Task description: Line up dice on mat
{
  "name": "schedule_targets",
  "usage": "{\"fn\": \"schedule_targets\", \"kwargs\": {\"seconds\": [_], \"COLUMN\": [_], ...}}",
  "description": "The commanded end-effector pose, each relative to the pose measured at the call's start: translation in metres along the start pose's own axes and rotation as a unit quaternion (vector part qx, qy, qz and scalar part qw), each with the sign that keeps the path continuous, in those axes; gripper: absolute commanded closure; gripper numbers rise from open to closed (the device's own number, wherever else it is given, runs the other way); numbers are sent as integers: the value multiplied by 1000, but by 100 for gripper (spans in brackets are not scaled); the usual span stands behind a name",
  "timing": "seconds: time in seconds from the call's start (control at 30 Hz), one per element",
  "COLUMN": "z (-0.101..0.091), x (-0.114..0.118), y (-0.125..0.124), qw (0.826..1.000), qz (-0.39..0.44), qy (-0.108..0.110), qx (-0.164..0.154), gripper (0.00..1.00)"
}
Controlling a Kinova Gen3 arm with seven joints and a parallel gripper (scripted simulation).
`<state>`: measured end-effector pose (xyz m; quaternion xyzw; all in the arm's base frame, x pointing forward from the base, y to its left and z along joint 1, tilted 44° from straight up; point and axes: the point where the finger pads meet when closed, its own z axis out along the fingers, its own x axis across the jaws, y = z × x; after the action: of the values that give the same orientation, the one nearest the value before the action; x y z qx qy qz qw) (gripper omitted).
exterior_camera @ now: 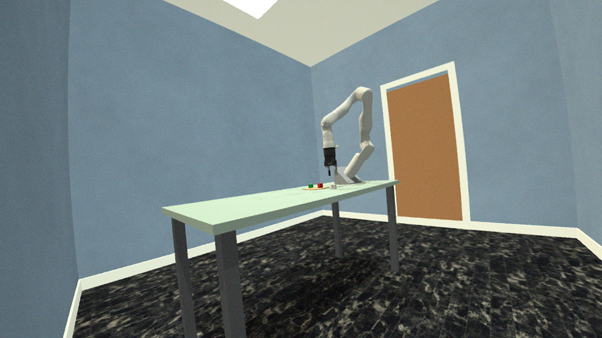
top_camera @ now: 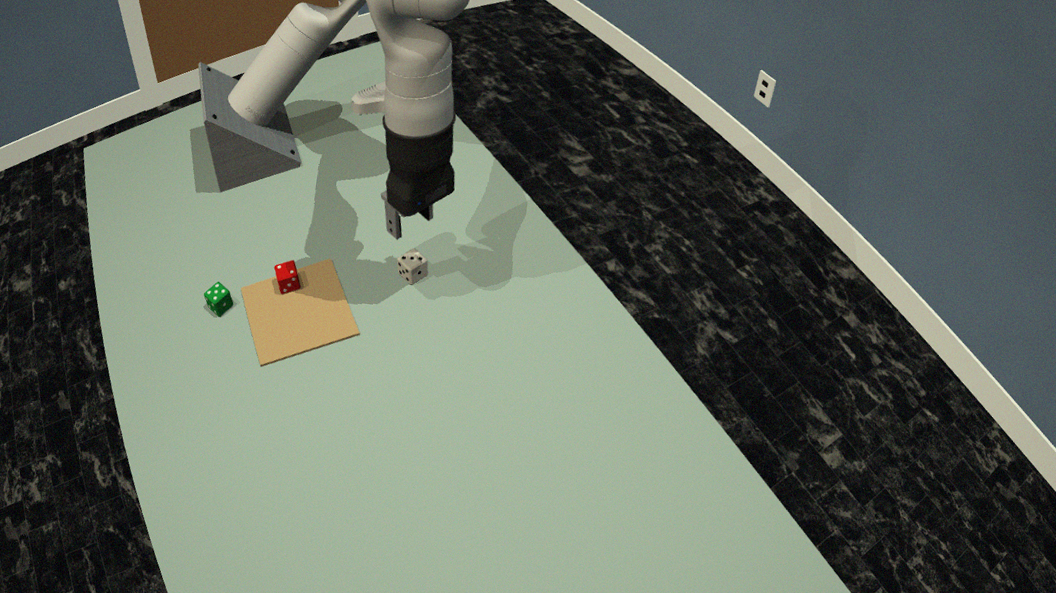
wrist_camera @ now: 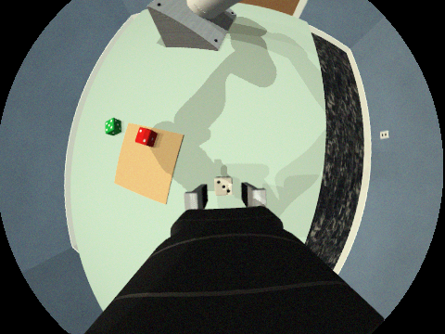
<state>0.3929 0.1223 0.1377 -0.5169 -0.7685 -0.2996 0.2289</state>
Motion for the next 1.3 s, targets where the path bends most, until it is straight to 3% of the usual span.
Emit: {"fn": "schedule_targets", "kwargs": {"seconds": [0.0, 1.27], "z": [-1, 7], "x": [0, 0], "y": [0, 0], "qw": [1000, 1000], "qz": [0, 0], "qy": [-1, -1], "qx": [-1, -1], "gripper": [13, 13]}}
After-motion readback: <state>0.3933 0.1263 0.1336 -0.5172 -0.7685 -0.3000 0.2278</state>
